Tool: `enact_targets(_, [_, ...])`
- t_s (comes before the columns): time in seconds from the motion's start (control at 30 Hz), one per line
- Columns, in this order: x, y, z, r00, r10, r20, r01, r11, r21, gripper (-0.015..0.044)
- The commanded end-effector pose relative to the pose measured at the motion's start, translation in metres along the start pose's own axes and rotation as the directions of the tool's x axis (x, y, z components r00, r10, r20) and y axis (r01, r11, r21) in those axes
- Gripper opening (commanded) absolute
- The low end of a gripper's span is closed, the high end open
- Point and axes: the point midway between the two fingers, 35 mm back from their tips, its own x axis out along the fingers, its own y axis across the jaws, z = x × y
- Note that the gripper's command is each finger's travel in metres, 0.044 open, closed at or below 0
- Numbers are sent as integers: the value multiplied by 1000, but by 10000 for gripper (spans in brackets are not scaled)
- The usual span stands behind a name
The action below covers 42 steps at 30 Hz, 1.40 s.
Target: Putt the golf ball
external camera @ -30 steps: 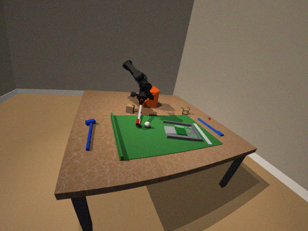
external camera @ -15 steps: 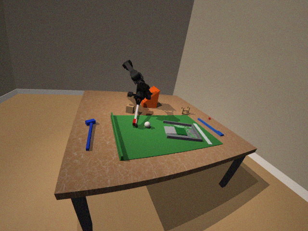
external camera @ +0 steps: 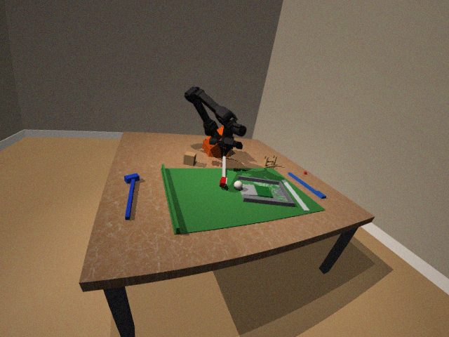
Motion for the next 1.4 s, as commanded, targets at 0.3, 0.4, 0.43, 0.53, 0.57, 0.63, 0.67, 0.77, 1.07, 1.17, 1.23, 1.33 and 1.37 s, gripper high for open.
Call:
enact_targets(0.3, [-52,6,2,1000,4,5,-4,1000,14,0])
enact_targets(0.4, [-61,5,1,1000,3,5,-3,1000,14,0])
enact_targets(0.43, [-61,5,1,1000,3,5,-3,1000,14,0])
enact_targets(0.53, [-53,6,0,1000,1,1,-1,1000,5,0])
enact_targets(0.57, [-53,6,0,1000,1,1,-1,1000,5,0])
enact_targets(0.63, [-53,6,0,1000,1,1,-1,1000,5,0])
enact_targets(0.67, [-53,6,0,1000,1,1,-1,1000,5,0])
enact_targets(0.77, [-53,6,0,1000,1,1,-1,1000,5,0])
enact_targets(1.07, [-53,6,0,1000,1,1,-1,1000,5,0])
enact_targets(1.17, [-53,6,0,1000,1,1,-1,1000,5,0])
enact_targets(1.23, [-53,6,0,1000,1,1,-1,1000,5,0])
enact_targets(1.33, [-53,6,0,1000,1,1,-1,1000,5,0])
enact_targets(1.37, [-53,6,0,1000,1,1,-1,1000,5,0])
